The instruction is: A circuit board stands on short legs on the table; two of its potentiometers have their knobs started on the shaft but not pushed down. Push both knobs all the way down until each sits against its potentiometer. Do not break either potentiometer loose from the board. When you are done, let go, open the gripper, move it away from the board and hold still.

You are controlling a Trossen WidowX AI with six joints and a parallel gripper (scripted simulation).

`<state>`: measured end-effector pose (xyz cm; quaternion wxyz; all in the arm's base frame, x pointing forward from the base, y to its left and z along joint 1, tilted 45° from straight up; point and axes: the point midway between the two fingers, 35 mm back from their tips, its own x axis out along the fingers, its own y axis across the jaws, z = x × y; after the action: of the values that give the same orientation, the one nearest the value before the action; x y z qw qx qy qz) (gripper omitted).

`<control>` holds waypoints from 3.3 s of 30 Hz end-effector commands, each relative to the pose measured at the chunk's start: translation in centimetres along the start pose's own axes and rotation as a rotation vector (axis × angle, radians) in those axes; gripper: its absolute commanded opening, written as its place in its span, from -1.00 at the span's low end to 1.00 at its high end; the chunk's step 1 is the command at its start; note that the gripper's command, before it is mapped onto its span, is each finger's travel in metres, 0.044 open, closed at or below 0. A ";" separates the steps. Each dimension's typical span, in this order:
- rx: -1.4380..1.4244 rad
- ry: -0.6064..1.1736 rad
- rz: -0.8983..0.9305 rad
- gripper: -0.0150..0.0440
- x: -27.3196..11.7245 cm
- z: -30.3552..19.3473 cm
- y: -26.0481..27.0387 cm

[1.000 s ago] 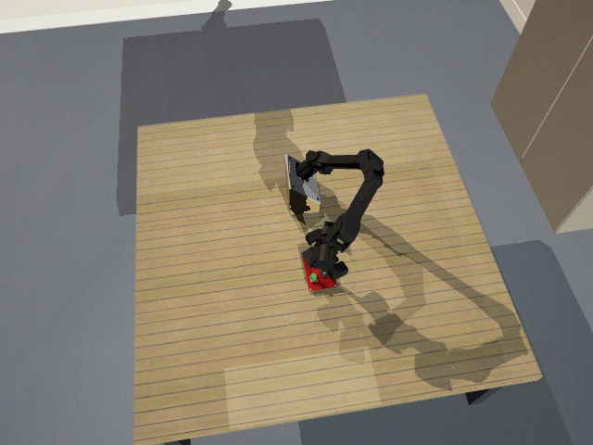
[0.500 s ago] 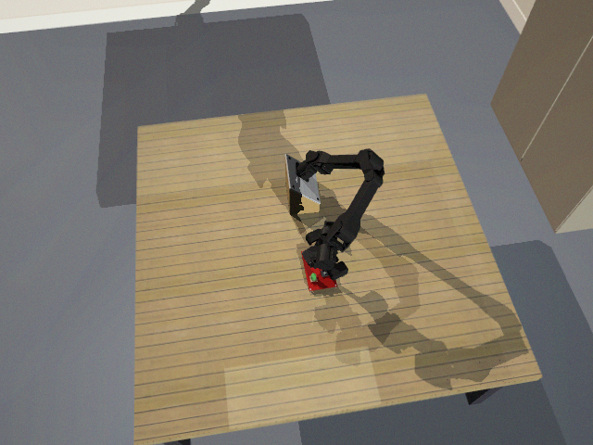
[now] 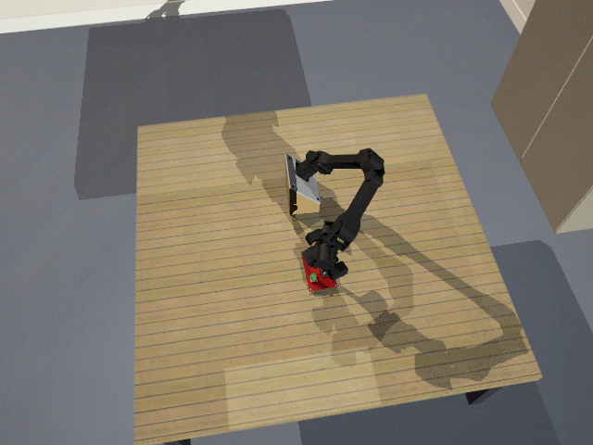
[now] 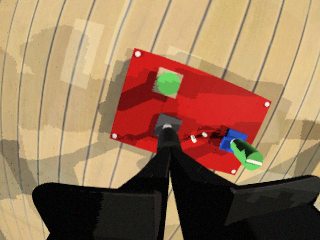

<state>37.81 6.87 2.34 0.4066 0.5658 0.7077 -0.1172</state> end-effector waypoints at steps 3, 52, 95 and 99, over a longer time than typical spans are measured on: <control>-0.022 0.017 -0.022 -0.49 2.4 -0.3 0.2; -0.022 0.017 -0.022 -0.49 3.5 -0.3 0.2; -0.022 0.017 -0.022 -0.49 3.7 -0.3 0.2; -0.022 0.017 -0.022 -0.49 3.7 -0.3 0.2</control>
<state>37.74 7.88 1.32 0.4052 0.5683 0.7061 -0.1191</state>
